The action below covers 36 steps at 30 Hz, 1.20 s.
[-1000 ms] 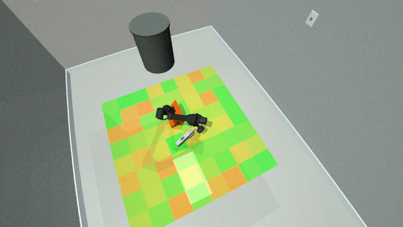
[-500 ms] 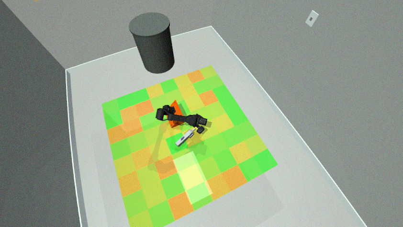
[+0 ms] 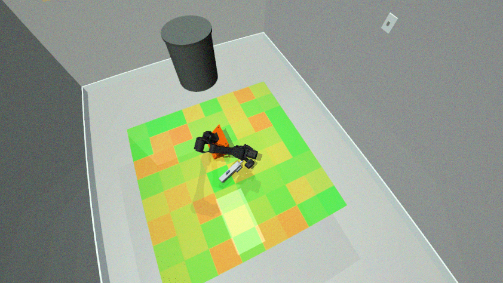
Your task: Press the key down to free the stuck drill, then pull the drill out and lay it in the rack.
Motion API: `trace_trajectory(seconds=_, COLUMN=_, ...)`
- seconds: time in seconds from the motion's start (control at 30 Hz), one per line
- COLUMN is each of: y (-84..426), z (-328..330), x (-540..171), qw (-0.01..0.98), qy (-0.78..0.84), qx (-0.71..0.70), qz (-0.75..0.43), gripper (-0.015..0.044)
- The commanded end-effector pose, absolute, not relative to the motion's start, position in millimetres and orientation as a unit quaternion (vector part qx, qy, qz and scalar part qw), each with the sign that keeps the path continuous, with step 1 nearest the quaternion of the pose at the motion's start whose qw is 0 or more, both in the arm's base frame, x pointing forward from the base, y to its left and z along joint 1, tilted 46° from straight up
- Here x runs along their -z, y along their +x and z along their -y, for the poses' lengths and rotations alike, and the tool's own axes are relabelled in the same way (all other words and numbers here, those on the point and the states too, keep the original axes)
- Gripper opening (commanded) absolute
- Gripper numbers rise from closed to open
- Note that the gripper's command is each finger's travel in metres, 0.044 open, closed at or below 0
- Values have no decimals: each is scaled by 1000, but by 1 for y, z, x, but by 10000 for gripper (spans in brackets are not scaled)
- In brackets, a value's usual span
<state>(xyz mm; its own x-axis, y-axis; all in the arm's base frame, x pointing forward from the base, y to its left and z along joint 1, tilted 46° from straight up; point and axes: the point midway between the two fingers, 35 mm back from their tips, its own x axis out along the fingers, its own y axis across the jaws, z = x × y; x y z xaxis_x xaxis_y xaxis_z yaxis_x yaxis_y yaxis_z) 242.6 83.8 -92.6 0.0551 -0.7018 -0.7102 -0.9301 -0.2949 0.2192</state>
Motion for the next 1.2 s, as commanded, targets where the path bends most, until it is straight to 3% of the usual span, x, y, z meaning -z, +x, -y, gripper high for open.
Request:
trace_trajectory(seconds=0.0, y=242, z=-75, x=96, qw=145, qy=-711, qx=-377, qz=-575, gripper=440)
trace_trajectory(seconds=0.4, y=242, z=-64, x=101, qw=144, qy=-712, qx=-376, qz=-576, gripper=440)
trace_trajectory(seconds=0.93, y=244, z=-68, x=101, qw=150, qy=-710, qx=-377, qz=-576, gripper=20)
trace_trajectory(seconds=1.17, y=244, z=-68, x=101, qw=150, qy=-710, qx=-377, qz=-576, gripper=0)
